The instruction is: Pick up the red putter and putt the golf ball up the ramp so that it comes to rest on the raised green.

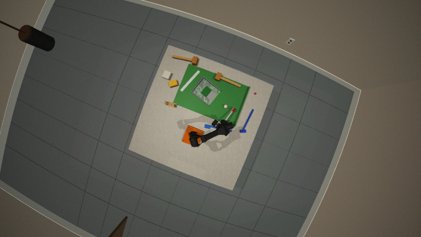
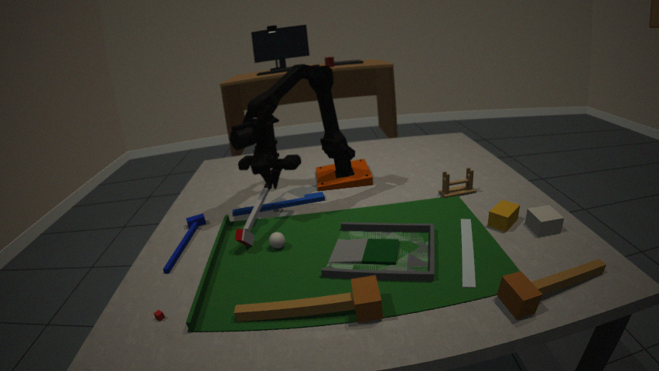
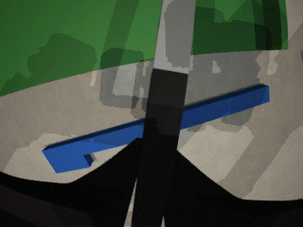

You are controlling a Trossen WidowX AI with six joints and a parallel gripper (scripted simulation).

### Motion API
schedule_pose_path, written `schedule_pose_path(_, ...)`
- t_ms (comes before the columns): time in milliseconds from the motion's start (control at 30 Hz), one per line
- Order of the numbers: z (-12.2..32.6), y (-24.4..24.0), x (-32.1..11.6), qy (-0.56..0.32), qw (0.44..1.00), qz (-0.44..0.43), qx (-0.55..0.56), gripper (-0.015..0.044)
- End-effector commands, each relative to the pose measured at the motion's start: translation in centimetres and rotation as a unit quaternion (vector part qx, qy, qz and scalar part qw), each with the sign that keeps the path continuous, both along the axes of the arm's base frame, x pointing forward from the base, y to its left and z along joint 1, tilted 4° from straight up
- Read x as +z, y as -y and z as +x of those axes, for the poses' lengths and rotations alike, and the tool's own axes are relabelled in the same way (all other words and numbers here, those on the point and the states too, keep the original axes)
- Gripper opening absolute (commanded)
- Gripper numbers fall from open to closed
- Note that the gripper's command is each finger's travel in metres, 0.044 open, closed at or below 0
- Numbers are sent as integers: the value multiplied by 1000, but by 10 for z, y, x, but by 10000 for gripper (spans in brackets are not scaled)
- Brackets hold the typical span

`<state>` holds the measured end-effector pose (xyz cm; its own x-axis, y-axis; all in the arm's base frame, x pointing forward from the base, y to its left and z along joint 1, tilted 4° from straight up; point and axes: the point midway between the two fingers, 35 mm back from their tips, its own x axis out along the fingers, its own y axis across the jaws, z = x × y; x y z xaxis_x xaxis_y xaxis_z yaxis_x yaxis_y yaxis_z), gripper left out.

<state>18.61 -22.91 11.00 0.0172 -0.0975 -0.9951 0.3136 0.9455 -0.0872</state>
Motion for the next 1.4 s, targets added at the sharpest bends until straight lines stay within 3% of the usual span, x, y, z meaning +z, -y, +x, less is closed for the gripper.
schedule_pose_path(0, 0, 5, 1, 2, 1000, -3, 3, 0)
schedule_pose_path(167, 5, -7, 0, 1, 1000, 0, 0, 0)
schedule_pose_path(500, 42, -125, -10, 4, 1000, 3, 3, 0)
schedule_pose_path(1100, 40, -132, 49, 4, 1000, 3, 3, 0)
schedule_pose_path(1367, 40, -132, 41, 0, 1000, 6, 5, 0)
